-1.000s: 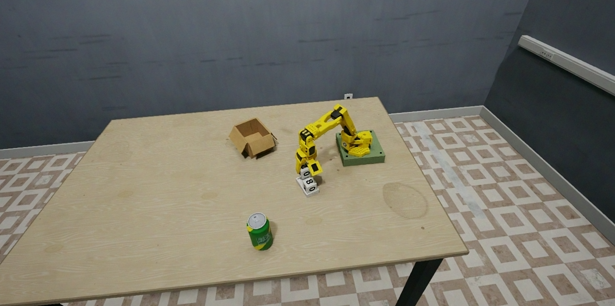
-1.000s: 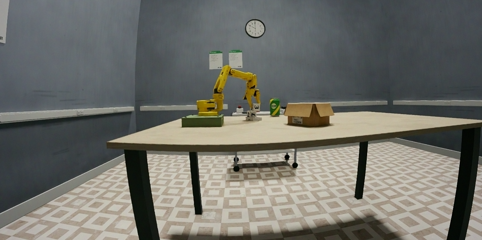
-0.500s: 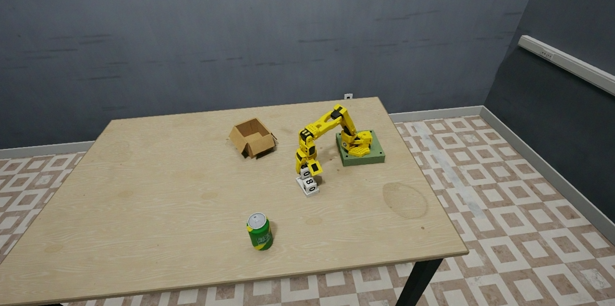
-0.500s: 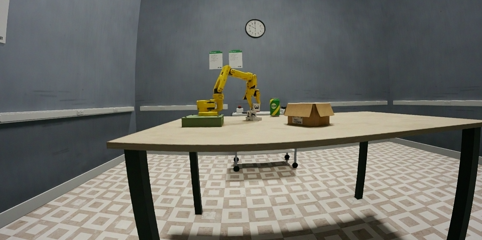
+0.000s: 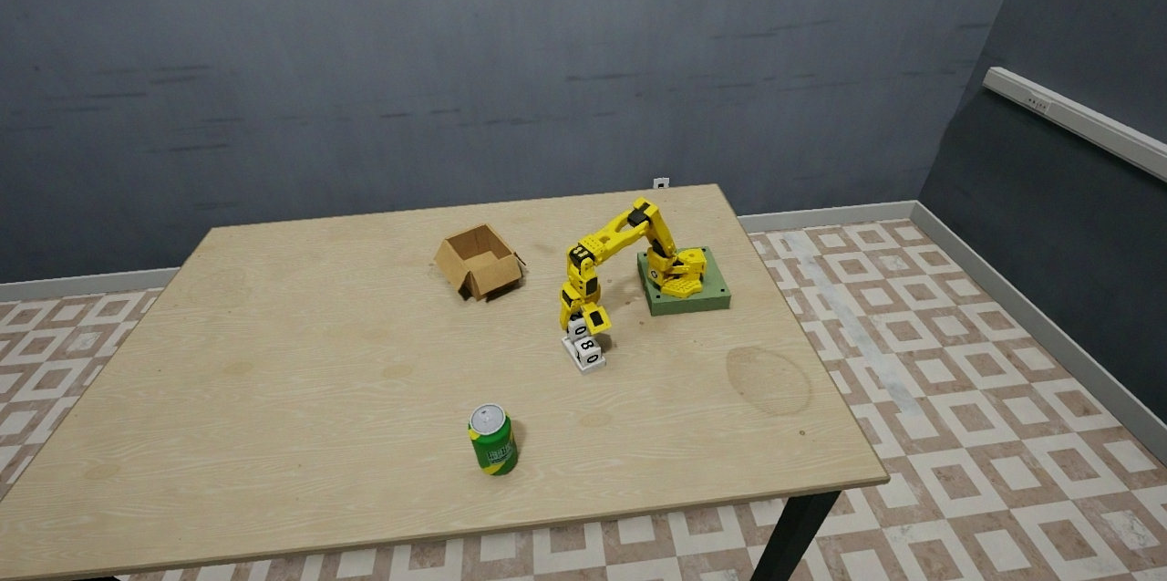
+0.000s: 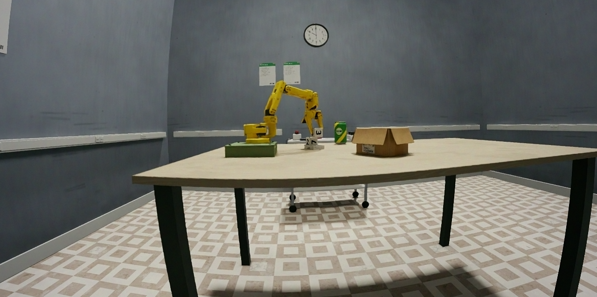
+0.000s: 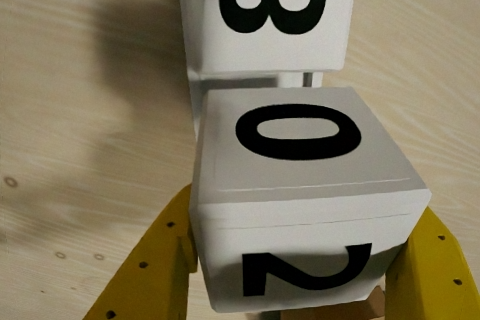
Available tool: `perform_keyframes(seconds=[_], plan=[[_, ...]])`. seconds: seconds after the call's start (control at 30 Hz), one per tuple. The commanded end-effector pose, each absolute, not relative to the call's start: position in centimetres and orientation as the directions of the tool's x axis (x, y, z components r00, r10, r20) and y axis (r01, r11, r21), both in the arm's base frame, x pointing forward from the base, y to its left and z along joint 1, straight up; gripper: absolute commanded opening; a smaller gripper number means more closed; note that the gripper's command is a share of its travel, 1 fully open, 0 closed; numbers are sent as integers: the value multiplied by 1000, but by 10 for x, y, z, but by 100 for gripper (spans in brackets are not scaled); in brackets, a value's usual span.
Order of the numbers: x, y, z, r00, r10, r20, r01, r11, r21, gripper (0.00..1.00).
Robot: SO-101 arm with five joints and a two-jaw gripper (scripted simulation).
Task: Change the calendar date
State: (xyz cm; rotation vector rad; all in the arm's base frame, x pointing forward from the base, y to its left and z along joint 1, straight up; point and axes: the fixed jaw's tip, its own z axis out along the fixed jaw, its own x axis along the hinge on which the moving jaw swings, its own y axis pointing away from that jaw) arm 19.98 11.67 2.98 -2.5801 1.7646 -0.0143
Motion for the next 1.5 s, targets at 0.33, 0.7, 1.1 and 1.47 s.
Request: perform_keyframes(seconds=[0.33,0.7,1.1,1.47], plan=[[197,118,25,365,-931,-3,-931,-365,-17,0],[196,117,21,365,-931,-3,-931,-365,-17,0],[196,117,15,365,-931,-3,-931,-365,-17,0],[196,117,13,365,-931,-3,-931,-365,-17,0]])
